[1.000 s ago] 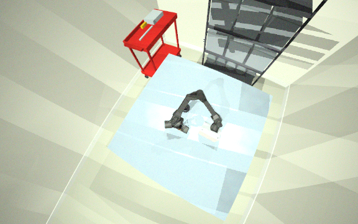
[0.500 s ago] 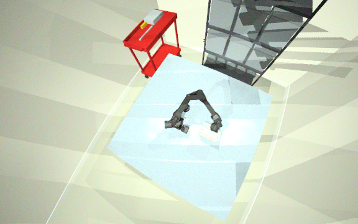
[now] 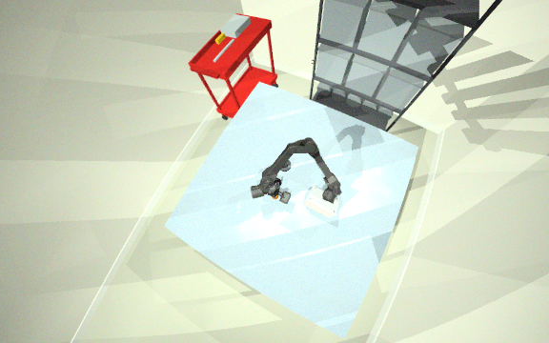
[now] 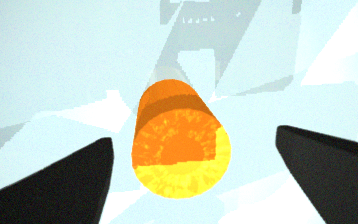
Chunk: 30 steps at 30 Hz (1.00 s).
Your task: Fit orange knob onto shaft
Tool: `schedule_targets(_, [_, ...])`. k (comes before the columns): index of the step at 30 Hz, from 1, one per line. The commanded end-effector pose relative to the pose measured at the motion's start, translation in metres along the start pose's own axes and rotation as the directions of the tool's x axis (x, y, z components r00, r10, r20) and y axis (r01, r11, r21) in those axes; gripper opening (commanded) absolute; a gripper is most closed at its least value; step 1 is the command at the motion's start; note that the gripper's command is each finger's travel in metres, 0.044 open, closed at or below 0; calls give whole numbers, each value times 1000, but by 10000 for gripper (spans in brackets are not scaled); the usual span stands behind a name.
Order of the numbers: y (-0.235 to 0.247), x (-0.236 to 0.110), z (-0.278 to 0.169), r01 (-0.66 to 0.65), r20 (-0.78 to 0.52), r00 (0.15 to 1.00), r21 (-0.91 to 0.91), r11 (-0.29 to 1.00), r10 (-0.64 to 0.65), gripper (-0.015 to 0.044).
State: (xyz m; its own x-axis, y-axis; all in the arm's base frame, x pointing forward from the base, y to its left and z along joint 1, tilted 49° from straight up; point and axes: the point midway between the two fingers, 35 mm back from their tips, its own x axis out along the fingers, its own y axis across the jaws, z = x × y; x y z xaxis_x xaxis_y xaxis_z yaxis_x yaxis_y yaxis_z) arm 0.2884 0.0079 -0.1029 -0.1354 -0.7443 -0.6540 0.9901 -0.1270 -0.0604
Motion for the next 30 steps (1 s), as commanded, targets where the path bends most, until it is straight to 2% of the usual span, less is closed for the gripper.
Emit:
schedule_targets(1, [4,-41,-1,-31,-15,999,16,999,31,440])
schedule_targets(7, [4,-40,-1,-31,-15,999,16,999,31,440])
schedule_targets(10, [5,-27,-1,-31,-14,999,16,999,31,440])
schedule_targets(30, [7,1,-2,-32,-15,999,16,999,32,440])
